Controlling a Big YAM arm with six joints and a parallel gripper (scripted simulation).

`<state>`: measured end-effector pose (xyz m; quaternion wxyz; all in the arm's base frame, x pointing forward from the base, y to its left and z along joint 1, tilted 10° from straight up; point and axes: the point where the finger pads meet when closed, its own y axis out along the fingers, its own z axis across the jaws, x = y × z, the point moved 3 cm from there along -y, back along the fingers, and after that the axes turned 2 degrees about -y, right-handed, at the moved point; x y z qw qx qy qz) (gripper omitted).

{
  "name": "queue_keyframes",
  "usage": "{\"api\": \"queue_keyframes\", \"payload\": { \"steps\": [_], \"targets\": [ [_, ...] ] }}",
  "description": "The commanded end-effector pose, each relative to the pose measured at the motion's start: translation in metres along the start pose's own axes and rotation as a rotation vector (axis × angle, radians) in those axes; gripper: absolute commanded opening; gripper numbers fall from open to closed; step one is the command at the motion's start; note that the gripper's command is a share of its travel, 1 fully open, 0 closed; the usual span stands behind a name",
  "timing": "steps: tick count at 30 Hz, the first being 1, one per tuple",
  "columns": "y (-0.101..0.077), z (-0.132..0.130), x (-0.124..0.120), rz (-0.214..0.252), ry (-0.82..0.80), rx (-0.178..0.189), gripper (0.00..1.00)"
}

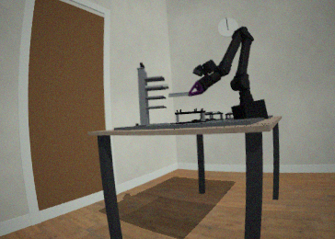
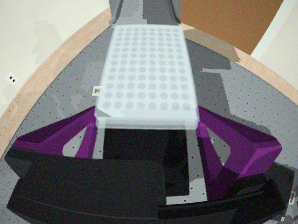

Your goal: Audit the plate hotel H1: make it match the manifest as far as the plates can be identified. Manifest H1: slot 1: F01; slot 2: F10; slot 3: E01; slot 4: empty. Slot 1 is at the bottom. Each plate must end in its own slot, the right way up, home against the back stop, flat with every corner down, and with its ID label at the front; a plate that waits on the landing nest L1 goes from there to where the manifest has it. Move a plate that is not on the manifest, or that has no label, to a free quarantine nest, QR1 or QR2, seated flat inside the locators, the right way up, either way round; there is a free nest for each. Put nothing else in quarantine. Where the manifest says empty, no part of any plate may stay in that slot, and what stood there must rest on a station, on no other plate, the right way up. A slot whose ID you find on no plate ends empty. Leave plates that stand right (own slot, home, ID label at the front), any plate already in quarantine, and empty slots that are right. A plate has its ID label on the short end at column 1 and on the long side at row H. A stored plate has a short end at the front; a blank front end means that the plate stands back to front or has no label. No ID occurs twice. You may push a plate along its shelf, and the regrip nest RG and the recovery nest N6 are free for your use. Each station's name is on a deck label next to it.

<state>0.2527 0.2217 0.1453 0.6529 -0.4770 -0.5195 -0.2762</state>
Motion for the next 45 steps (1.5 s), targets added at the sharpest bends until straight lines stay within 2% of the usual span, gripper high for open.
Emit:
{"api": "queue_keyframes", "payload": {
  "steps": [1, 17, 34, 45],
  "targets": [
    [-0.007, 0.005, 0.002, -0.011, 0.014, 0.015, 0.86],
    [-0.019, 0.006, -0.007, -0.03, 0.026, 0.019, 0.86],
    [-0.032, 0.006, -0.024, -0.024, 0.024, 0.019, 0.86],
    [-0.027, 0.007, -0.031, -0.016, 0.016, 0.017, 0.86]
  ]
}}
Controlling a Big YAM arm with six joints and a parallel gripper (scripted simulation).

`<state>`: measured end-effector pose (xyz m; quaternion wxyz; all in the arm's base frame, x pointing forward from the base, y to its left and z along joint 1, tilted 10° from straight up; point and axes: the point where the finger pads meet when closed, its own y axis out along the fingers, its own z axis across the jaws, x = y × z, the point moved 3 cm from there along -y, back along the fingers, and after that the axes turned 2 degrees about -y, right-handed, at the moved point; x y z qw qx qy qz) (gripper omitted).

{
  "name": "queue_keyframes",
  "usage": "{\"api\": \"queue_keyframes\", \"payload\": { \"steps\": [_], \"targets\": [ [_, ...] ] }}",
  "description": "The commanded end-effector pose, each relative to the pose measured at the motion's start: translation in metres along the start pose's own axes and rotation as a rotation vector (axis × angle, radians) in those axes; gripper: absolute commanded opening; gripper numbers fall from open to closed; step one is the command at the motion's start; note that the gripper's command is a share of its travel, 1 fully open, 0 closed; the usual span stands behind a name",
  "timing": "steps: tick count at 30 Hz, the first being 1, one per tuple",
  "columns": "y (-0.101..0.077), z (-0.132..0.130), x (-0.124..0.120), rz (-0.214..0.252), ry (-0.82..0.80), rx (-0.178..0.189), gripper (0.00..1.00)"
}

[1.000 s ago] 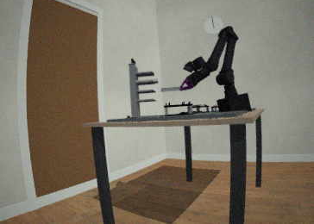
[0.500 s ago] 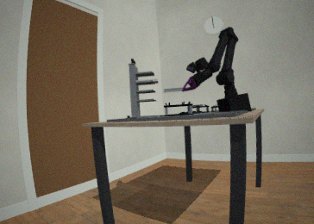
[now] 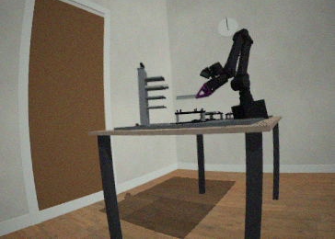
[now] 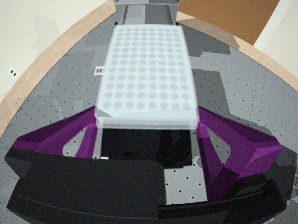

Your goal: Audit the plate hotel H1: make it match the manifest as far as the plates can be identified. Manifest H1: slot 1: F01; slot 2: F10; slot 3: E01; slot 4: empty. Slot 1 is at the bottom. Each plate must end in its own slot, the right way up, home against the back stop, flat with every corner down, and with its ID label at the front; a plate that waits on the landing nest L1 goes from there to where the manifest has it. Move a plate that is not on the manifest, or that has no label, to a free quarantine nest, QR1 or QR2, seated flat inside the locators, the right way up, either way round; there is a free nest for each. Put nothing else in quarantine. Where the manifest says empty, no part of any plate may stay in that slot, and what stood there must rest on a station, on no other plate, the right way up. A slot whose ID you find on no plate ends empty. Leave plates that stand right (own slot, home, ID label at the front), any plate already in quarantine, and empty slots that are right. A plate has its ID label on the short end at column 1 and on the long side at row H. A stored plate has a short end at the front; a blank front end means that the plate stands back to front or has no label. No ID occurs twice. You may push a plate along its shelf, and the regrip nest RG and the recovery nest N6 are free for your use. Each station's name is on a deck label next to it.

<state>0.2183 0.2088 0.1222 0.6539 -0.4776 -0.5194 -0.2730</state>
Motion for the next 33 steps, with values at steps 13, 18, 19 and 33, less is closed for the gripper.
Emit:
{"api": "queue_keyframes", "payload": {
  "steps": [13, 18, 19, 33],
  "targets": [
    [0.003, 0.003, -0.002, -0.02, 0.017, 0.01, 0.86],
    [0.004, 0.002, -0.004, -0.02, 0.017, 0.007, 0.86],
    [0.004, 0.002, -0.005, -0.02, 0.017, 0.007, 0.86],
    [0.008, 0.0, -0.01, -0.02, 0.016, 0.0, 0.86]
  ]
}}
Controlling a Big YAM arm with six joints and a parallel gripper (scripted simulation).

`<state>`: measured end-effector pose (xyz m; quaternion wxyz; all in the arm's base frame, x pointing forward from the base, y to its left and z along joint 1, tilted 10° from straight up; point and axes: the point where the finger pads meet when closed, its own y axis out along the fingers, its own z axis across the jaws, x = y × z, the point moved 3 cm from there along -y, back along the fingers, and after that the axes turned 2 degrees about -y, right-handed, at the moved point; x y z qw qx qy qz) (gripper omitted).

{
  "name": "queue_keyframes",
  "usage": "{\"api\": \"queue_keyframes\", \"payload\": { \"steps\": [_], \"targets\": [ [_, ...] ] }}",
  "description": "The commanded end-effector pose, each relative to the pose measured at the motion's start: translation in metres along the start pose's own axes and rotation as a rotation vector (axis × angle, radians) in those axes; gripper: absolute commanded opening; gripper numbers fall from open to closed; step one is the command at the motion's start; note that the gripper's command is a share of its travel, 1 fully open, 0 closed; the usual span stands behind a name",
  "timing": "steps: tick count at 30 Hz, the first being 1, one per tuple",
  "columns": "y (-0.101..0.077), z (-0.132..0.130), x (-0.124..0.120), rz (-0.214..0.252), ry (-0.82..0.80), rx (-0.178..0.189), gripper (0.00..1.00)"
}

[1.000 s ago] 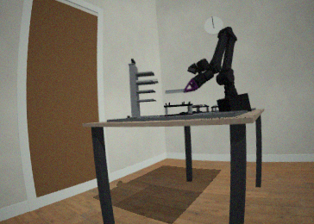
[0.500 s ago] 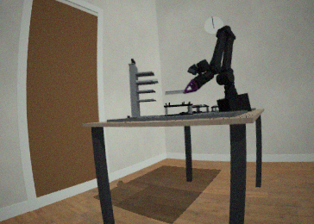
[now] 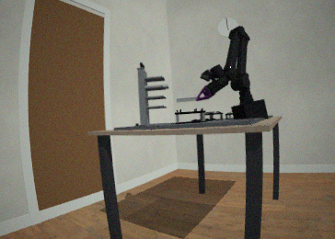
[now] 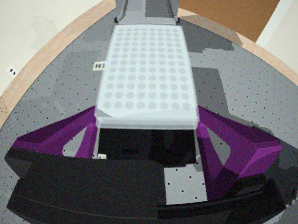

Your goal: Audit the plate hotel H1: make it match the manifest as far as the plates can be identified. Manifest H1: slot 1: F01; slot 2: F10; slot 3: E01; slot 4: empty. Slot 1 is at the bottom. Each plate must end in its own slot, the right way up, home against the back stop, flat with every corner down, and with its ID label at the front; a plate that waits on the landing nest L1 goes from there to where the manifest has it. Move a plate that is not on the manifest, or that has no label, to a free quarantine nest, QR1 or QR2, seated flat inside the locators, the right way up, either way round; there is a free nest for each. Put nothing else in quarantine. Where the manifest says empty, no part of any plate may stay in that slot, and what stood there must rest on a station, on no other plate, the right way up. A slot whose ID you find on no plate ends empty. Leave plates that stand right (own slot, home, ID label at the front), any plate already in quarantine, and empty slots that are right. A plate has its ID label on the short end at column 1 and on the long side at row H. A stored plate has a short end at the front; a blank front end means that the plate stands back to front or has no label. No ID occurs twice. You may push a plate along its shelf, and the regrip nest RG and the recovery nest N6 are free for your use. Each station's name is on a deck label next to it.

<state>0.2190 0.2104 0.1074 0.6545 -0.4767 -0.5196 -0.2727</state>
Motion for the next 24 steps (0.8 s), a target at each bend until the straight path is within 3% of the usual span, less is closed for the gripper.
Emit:
{"api": "queue_keyframes", "payload": {
  "steps": [1, 24],
  "targets": [
    [0.0018, -0.0013, 0.0028, -0.019, 0.015, -0.002, 0.86],
    [0.007, -0.0023, -0.0068, -0.018, 0.01, -0.006, 0.86]
  ]
}}
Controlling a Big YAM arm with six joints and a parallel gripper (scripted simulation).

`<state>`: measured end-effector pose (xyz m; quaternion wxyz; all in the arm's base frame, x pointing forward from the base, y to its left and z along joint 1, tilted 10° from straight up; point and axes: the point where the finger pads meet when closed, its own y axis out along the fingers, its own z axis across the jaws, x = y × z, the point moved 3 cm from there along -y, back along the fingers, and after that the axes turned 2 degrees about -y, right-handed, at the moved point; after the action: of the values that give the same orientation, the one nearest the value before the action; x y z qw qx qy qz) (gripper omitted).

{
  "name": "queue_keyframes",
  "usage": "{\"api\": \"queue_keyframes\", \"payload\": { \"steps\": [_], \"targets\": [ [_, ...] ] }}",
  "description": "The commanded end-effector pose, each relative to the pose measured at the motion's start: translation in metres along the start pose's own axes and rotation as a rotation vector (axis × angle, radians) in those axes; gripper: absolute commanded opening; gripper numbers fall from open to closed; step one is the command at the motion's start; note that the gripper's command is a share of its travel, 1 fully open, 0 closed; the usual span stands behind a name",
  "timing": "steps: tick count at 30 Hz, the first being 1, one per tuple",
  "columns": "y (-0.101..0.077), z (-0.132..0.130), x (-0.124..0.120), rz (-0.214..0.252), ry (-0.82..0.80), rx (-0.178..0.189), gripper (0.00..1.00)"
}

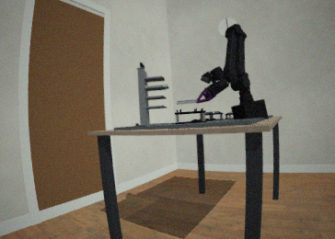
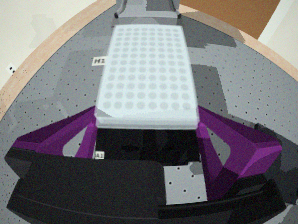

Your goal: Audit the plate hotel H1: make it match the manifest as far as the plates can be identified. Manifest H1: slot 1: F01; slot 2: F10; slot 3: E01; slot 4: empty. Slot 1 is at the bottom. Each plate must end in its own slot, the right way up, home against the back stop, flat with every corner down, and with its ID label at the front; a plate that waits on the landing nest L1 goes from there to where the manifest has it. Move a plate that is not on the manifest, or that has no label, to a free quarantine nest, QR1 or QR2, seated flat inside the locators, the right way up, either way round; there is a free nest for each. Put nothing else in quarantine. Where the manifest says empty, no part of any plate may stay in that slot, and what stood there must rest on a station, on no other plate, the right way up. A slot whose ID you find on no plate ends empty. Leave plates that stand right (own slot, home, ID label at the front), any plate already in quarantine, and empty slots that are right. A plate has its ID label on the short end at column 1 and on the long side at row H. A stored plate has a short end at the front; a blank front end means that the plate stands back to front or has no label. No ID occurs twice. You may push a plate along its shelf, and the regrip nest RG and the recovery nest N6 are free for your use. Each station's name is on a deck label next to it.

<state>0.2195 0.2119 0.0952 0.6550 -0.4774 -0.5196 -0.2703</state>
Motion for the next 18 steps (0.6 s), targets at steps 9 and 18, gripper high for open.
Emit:
{"api": "queue_keyframes", "payload": {
  "steps": [9, 18],
  "targets": [
    [0.0034, -0.0034, 0.001, -0.022, 0.011, -0.008, 0.86],
    [0.0054, -0.0034, -0.0032, -0.022, 0.008, -0.009, 0.86]
  ]
}}
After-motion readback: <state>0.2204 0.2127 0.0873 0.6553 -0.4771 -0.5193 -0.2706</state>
